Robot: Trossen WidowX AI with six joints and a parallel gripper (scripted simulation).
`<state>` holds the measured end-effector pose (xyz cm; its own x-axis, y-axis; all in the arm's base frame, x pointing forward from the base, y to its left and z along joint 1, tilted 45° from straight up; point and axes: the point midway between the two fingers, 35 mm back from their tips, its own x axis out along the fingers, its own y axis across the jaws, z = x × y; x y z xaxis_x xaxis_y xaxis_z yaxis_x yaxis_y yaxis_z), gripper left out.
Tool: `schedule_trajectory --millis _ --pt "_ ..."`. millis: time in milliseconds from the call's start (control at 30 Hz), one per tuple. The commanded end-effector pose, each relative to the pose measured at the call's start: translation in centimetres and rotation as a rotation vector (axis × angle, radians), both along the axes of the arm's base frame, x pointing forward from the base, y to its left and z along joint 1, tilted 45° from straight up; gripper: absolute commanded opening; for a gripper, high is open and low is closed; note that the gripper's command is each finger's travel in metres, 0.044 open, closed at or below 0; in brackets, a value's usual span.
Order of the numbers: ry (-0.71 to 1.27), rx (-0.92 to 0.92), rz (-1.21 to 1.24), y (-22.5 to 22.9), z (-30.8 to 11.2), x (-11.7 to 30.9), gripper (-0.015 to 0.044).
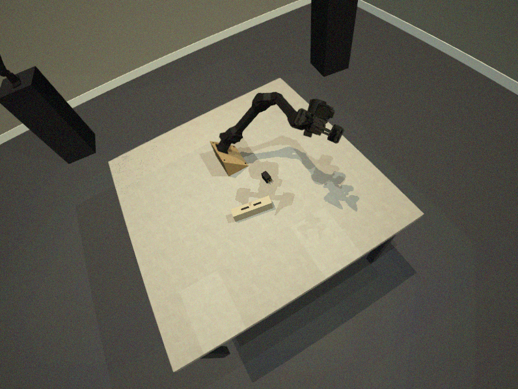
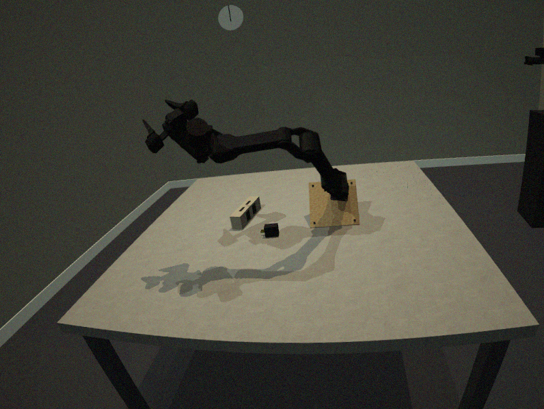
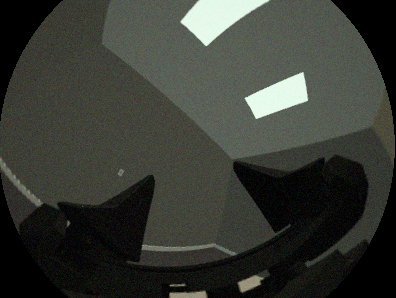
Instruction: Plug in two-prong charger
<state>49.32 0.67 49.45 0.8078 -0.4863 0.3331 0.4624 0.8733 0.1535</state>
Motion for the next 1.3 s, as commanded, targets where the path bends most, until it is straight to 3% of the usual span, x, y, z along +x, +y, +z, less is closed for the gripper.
schedule_trajectory --millis 0,333,633,1267 --pt "0.151 -0.08 0.084 1.0 -3.4 1.6 0.044" --pt "0.474 -0.185 0.298 3.6 -12.1 3.3 0.044" --pt "0.768 -0.218 0.505 5.5 -20.5 2.2 0.044" --pt "1.344 -0.045 0.965 8.4 -35.3 -8.2 0.044"
